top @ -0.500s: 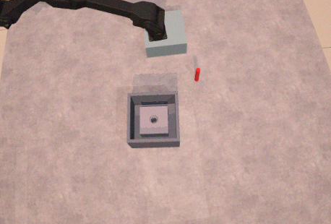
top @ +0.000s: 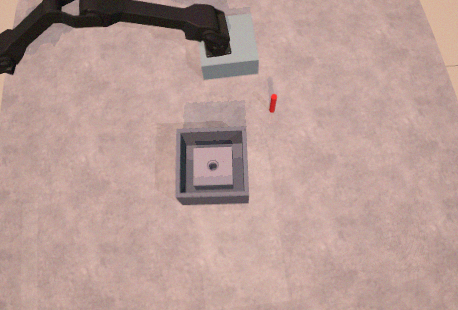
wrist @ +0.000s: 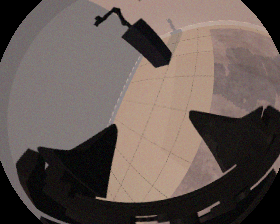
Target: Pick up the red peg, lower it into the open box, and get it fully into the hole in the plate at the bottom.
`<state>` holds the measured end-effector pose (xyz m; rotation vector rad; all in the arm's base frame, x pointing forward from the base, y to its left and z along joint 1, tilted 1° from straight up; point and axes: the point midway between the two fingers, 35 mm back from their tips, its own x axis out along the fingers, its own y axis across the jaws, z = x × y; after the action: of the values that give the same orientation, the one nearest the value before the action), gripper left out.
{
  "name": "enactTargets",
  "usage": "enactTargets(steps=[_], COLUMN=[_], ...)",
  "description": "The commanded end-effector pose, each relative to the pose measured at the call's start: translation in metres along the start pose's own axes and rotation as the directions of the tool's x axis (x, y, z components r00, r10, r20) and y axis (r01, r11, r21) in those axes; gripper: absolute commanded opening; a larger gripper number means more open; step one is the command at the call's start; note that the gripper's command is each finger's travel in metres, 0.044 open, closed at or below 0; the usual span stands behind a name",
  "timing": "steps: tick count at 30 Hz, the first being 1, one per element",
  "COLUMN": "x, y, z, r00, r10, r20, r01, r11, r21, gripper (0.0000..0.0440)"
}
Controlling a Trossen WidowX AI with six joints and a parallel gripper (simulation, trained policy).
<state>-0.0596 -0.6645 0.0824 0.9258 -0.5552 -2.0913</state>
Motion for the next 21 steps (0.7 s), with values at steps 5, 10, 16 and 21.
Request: enactTargets(steps=[5,10,16,21], x=[-0.090,-0.156,-0.244,-0.323], y=[0.059,0.077,0.087,0.086], z=[-0.079,-0.128,-0.175,-0.203], r00=[0.973,0.930,0.858,0.788], r10=[0.055,0.055,0.038,0.017], r20=[-0.225,-0.365,-0.512,-0.616], r01=[-0.078,-0.121,-0.184,-0.249], r11=[0.993,0.979,0.954,0.923], r21=[-0.094,-0.161,-0.237,-0.293], gripper=[0.0440,0.0440,0.0440,0.0440])
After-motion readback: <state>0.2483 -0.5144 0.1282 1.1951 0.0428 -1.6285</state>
